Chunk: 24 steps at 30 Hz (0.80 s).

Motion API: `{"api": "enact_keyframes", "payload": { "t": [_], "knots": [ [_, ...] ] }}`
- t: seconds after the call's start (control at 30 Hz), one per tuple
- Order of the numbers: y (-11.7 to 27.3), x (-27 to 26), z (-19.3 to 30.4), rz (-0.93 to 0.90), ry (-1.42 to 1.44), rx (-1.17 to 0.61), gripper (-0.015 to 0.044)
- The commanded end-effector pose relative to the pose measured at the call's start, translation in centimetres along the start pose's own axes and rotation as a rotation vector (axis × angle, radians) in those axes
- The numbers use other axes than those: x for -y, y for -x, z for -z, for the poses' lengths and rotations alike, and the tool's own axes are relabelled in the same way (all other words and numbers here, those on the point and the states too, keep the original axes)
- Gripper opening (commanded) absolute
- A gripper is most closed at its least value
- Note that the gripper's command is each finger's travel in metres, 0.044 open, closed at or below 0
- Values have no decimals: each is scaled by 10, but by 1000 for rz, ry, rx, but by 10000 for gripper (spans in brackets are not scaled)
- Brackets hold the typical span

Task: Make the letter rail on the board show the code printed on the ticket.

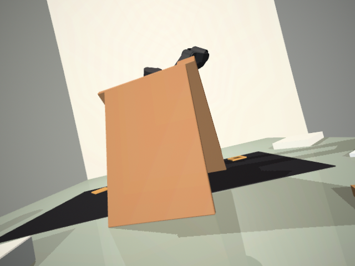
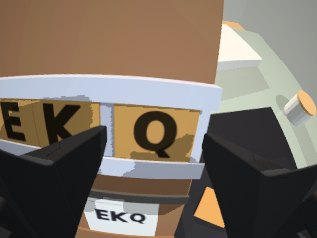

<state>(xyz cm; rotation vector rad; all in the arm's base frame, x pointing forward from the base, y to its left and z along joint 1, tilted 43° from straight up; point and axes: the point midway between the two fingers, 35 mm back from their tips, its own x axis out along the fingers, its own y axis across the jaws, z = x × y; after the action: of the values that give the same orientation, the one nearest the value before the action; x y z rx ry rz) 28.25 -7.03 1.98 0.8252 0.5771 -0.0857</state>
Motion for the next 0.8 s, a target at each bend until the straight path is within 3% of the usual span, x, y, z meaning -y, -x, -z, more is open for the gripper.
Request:
{"api": "enact_keyframes", "payload": {
  "t": [0.0, 0.77],
  "knots": [
    [5, 1, 2, 0, 0, -4, 295],
    [20, 1, 0, 1, 0, -4, 295]
  ]
}}
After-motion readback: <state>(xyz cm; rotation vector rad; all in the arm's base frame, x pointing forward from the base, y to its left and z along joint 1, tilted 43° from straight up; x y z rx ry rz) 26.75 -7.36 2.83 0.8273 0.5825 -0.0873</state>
